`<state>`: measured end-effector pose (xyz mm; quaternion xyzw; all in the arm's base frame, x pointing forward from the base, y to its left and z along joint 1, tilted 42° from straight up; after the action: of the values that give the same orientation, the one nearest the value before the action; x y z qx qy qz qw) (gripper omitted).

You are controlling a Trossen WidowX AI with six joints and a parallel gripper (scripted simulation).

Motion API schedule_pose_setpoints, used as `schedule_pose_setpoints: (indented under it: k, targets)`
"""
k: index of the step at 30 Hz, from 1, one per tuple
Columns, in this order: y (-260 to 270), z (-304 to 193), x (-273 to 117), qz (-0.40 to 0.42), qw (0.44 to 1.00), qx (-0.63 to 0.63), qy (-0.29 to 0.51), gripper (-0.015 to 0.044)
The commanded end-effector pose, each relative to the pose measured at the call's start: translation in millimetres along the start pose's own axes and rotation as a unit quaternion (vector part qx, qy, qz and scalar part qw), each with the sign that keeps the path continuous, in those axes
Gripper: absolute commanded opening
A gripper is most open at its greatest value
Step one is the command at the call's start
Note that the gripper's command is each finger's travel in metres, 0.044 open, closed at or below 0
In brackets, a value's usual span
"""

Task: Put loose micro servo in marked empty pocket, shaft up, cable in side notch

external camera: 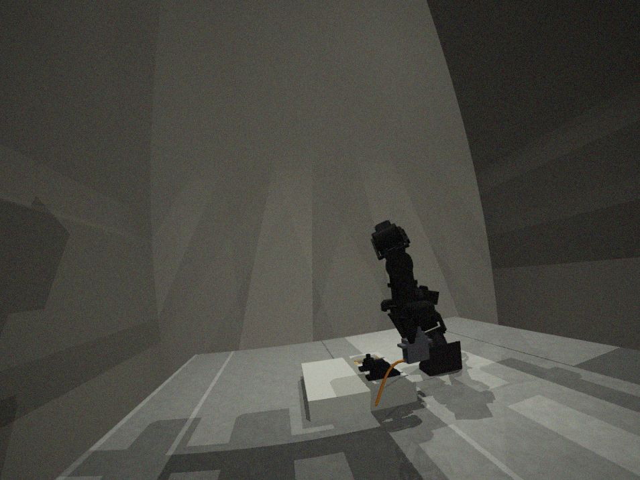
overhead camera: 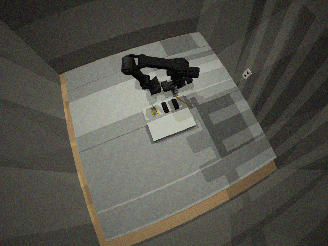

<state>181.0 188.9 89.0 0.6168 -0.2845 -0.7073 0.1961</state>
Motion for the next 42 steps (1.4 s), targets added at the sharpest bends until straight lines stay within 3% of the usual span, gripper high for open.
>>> schedule_pose_setpoints:
  k: [1,32,42]
  targets:
    - [21.6,3.0,0.4,0.002,1.0,-0.002,0.001,0.0]
    - [149.1,15.3,-0.2,0.007,1.0,-0.003,0.0,0.0]
    - [175.8,25.1,0.1,-0.025,0.999,-0.024,0.03,0.0]
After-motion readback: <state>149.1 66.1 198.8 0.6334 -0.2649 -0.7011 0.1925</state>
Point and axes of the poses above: the point midway between the two fingers, 35 mm back from their tips, its own x axis out along the fingers, its own y axis across the jaws, z = x × y, the point moved 10 cm from there along -x, back along the fingers, and after that the axes turned 4 degrees about -x, right-handed, at the moved point
